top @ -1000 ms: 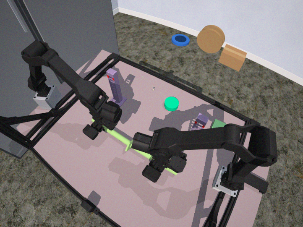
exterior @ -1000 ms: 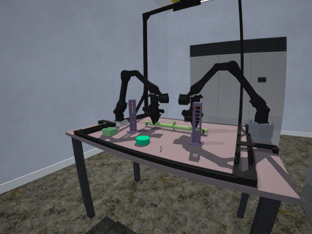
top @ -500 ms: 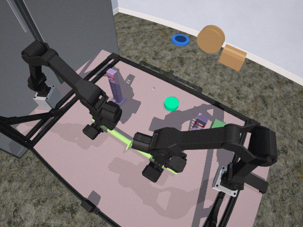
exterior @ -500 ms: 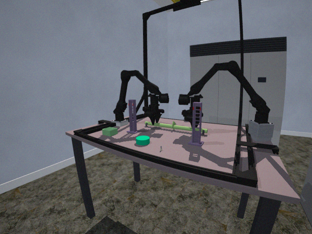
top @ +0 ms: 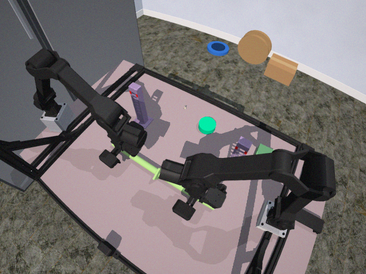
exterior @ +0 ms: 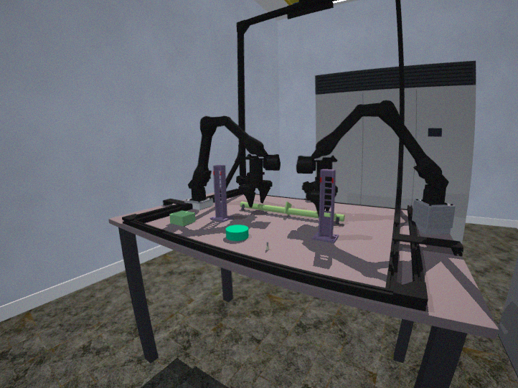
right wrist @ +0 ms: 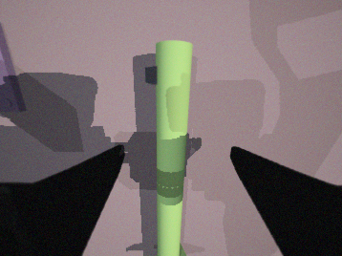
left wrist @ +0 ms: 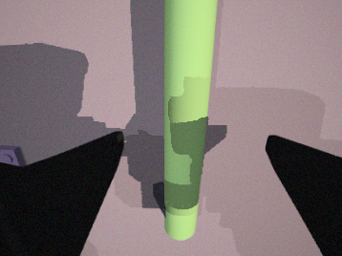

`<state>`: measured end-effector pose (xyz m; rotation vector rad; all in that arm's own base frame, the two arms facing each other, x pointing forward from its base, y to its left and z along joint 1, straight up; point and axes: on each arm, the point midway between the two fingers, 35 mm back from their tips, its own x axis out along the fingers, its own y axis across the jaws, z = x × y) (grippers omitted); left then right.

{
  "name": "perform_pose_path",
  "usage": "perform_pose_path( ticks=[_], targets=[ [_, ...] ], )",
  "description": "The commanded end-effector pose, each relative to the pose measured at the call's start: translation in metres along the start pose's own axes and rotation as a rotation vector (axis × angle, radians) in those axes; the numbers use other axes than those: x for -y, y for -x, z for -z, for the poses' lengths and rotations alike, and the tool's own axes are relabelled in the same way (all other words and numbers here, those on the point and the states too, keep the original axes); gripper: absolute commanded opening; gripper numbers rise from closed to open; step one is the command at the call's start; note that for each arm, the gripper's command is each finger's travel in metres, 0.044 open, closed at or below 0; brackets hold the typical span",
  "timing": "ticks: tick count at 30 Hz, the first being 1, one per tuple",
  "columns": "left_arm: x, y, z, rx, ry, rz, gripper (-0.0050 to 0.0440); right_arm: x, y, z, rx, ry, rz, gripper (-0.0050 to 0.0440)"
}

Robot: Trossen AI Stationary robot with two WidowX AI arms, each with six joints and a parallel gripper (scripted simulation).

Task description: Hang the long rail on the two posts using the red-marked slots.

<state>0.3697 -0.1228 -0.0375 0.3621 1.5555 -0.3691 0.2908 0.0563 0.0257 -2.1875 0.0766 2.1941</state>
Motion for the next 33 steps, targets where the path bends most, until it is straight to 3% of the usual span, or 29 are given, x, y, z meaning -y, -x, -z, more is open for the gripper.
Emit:
perform_pose_path(
  ticks=[1, 6, 33],
  targets=[
    [0.000, 0.023, -0.002, 0.014, 0.000, -0.002, 0.0440, 0.000, 0.021, 0.001, -0.014, 0.000, 0.004, 0.0440],
    [0.000, 0.033, -0.001, 0.014, 0.000, -0.002, 0.0440, 0.000, 0.031, 0.000, -0.014, 0.000, 0.004, 0.0440],
    [0.000, 0.033, -0.001, 0.014, 0.000, -0.002, 0.0440, 0.000, 0.031, 0.000, -0.014, 0.000, 0.004, 0.0440]
  ],
)
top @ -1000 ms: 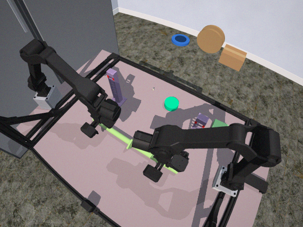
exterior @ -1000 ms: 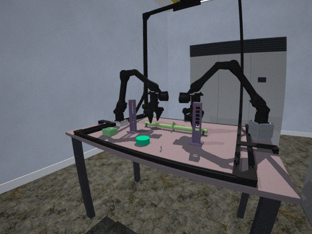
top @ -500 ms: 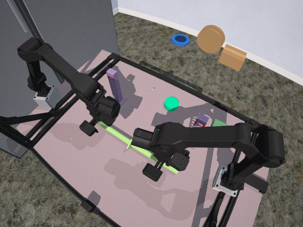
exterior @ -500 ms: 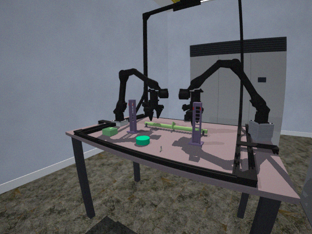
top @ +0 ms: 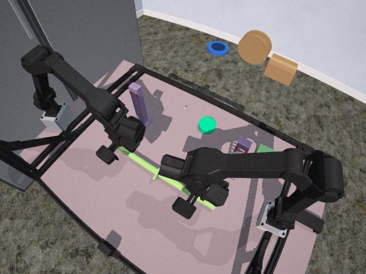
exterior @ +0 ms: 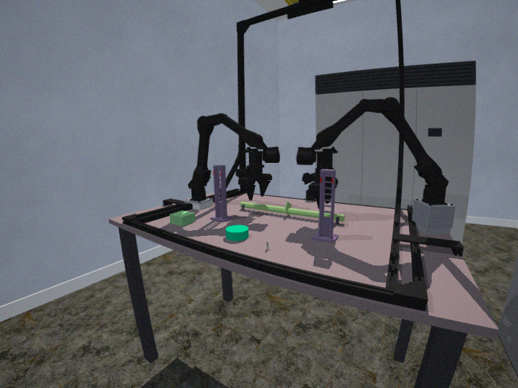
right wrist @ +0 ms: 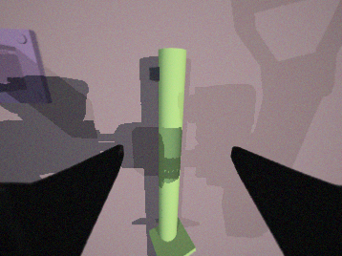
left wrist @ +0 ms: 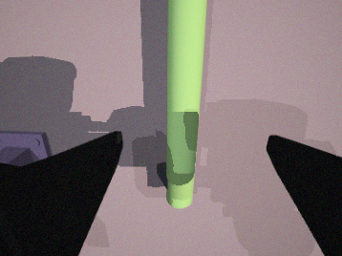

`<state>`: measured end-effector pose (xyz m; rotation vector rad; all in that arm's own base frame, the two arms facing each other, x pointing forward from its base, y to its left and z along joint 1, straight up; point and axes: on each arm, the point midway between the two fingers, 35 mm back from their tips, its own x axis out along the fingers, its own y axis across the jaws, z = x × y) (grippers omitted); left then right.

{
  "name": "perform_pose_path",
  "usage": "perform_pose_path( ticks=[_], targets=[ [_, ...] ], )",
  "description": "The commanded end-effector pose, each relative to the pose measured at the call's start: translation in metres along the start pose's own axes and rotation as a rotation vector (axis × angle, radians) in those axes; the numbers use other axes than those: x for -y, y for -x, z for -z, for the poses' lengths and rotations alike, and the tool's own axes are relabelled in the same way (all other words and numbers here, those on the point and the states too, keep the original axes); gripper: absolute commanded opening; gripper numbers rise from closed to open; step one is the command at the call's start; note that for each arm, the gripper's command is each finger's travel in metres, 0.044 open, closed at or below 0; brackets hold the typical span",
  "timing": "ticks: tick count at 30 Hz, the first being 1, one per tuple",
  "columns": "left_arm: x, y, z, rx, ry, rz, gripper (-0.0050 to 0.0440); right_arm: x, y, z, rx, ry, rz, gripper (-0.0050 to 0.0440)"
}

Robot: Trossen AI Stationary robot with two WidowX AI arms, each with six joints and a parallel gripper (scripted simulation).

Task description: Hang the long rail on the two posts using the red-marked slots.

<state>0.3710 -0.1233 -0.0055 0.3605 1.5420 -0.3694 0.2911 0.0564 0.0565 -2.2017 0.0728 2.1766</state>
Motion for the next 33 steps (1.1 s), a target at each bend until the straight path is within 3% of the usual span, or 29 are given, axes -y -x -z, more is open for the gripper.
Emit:
perform_pose_path(
  ticks=[1, 10, 33],
  targets=[
    [0.000, 0.001, 0.000, 0.001, 0.000, 0.000, 0.0440, 0.000, 0.001, 0.000, 0.000, 0.000, 0.000, 0.0440],
    [0.000, 0.000, 0.000, 0.001, 0.000, 0.000, 0.0440, 0.000, 0.000, 0.000, 0.001, 0.000, 0.000, 0.0440],
    [-0.005, -0.034, 0.002, 0.001, 0.000, 0.000, 0.0440, -0.004, -0.035, 0.000, 0.010, 0.001, 0.001, 0.0440]
  ],
)
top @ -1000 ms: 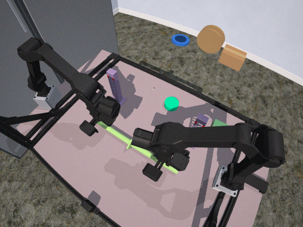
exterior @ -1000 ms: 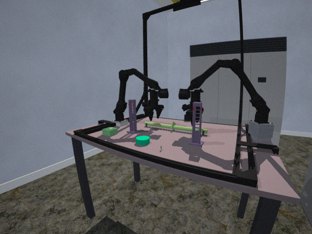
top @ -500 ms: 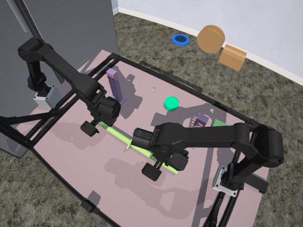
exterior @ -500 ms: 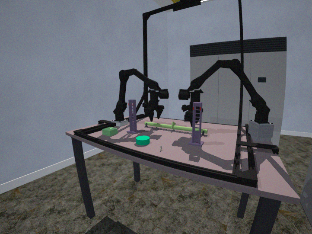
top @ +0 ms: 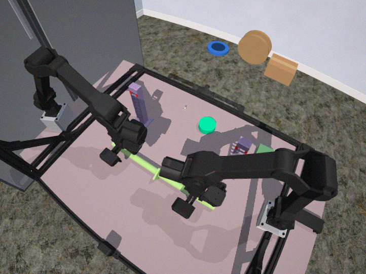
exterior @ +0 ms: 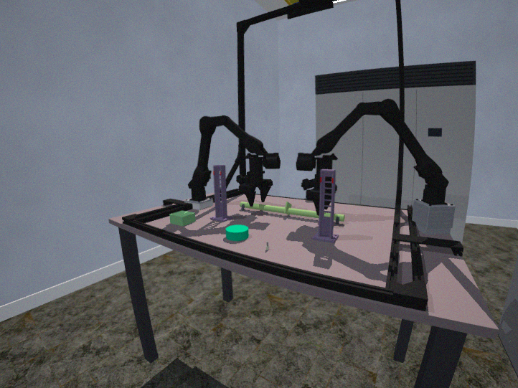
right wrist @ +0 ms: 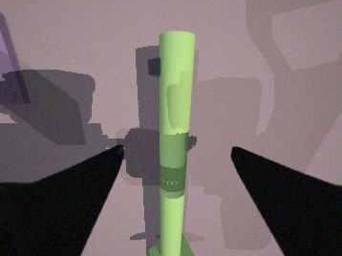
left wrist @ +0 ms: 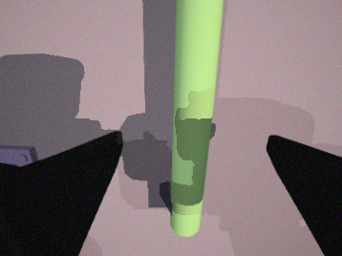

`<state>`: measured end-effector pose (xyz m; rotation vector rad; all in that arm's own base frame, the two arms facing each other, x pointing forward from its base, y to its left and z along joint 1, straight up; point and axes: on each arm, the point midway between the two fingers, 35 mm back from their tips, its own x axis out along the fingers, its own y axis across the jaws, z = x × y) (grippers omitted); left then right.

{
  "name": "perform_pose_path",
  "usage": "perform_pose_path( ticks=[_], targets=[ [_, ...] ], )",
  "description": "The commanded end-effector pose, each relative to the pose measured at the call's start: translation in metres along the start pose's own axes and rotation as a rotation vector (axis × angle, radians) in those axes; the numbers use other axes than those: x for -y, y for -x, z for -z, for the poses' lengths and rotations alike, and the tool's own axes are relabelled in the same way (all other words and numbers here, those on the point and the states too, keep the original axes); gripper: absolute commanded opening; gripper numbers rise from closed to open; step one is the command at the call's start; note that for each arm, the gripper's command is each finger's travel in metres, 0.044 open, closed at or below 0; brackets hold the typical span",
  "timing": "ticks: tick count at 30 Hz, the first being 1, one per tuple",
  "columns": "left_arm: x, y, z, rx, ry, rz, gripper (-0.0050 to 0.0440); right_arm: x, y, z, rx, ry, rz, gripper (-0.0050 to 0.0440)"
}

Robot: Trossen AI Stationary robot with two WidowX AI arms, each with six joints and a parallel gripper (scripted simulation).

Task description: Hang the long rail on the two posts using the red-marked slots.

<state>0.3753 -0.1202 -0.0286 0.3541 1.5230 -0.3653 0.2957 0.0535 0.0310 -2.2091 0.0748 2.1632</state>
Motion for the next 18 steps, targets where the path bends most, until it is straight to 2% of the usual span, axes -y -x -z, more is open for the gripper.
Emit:
perform_pose_path(
  ticks=[1, 15, 18],
  targets=[
    [-0.0004, -0.0123, 0.0052, -0.019, -0.005, 0.003, 0.0440, -0.0017, -0.0109, -0.0043, 0.019, 0.005, -0.001, 0.0440],
    [-0.0011, -0.0179, 0.0061, -0.019, -0.005, 0.003, 0.0440, -0.0026, -0.0166, -0.0047, 0.021, 0.006, -0.001, 0.0440],
    [-0.0011, -0.0179, 0.0061, -0.019, -0.005, 0.003, 0.0368, -0.0026, -0.0166, -0.0047, 0.021, 0.006, -0.001, 0.0368]
  ],
)
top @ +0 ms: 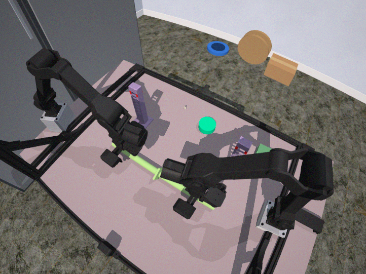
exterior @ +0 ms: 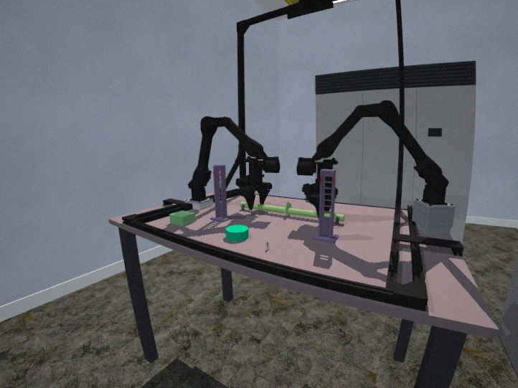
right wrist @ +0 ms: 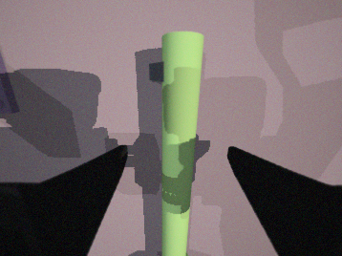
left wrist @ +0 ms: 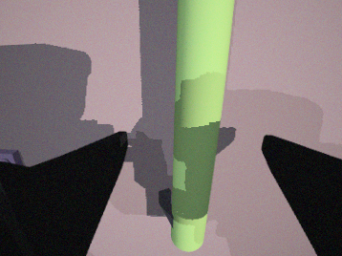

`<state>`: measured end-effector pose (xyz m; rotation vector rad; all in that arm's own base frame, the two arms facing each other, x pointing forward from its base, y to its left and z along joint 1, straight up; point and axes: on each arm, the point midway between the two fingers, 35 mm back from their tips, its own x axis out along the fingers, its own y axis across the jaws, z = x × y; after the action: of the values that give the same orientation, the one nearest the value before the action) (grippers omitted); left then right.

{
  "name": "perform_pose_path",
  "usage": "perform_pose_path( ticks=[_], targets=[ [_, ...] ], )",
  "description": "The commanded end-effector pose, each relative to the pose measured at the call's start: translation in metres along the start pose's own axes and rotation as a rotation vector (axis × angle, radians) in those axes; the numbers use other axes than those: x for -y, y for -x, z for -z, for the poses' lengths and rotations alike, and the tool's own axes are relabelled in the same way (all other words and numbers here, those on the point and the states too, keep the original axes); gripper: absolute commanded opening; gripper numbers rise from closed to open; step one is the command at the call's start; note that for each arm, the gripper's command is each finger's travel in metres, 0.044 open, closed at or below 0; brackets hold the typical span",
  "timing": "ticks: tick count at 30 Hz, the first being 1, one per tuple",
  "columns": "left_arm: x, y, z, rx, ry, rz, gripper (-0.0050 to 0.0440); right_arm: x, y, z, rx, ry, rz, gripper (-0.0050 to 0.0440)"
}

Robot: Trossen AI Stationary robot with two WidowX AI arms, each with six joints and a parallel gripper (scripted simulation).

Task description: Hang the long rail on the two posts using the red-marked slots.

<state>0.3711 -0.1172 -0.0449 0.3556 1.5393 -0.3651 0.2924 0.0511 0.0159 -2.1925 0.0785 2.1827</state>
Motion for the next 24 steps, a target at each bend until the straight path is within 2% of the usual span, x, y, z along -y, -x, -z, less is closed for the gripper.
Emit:
perform_pose_path(
  ticks=[1, 4, 6, 15, 24],
  targets=[
    [-0.0001, -0.0017, 0.0007, -0.003, -0.006, 0.000, 0.0344, 0.0001, -0.0016, -0.0013, 0.005, 0.006, 0.003, 0.0344],
    [-0.0001, -0.0017, 0.0007, -0.003, -0.006, 0.000, 0.0272, 0.0001, -0.0016, -0.0013, 0.005, 0.006, 0.003, 0.0272],
    [-0.0001, -0.0017, 0.0007, -0.003, -0.006, 0.000, 0.0272, 0.0001, -0.0016, -0.0013, 0.005, 0.006, 0.003, 0.0272],
    [-0.0001, -0.0017, 0.0007, -0.003, -0.006, 0.000, 0.0056, 0.0001, -0.0016, -0.0013, 0.005, 0.006, 0.003, 0.0056],
    [-0.0001, -0.0017, 0.0007, -0.003, -0.006, 0.000, 0.0056, 0.0001, -0.0016, -0.0013, 0.005, 0.006, 0.003, 0.0056]
  ],
)
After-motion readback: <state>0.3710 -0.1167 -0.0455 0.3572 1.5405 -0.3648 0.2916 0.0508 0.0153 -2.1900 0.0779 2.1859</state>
